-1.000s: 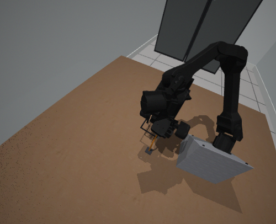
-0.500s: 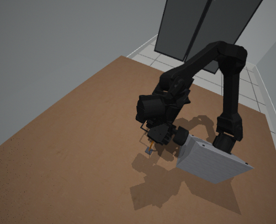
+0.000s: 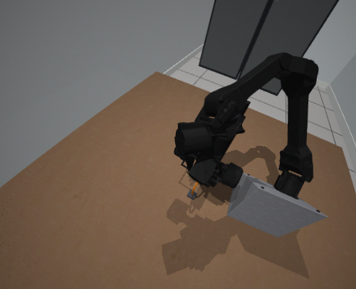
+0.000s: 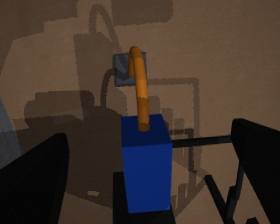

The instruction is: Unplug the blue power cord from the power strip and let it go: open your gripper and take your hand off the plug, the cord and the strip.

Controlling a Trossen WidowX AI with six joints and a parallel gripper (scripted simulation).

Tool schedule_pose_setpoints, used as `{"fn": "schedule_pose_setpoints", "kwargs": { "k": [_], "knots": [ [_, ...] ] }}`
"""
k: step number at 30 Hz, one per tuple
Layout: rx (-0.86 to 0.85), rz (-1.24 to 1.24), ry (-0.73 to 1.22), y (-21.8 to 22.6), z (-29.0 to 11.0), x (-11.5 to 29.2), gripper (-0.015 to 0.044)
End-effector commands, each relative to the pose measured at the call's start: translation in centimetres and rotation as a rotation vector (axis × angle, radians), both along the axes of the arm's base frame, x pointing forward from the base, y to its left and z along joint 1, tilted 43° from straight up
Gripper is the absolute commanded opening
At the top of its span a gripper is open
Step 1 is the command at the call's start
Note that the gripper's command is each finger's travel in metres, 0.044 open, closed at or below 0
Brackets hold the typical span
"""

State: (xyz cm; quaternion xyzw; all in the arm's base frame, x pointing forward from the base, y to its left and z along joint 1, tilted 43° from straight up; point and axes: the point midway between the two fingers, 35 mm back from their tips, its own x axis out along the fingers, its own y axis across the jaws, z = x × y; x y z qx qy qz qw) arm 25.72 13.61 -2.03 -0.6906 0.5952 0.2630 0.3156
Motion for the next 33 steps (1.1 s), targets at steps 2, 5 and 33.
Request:
{"fn": "schedule_pose_setpoints", "kwargs": {
  "k": [2,5,33],
  "knots": [
    [0.003,0.0,0.002,2.6,-1.6,0.0,0.044],
    [0.004,-0.001,0.001,4.6,-2.8,-0.2,0.044],
    [0.004,-0.001,0.001,4.8,-2.9,-0.2,0.044]
  ]
}}
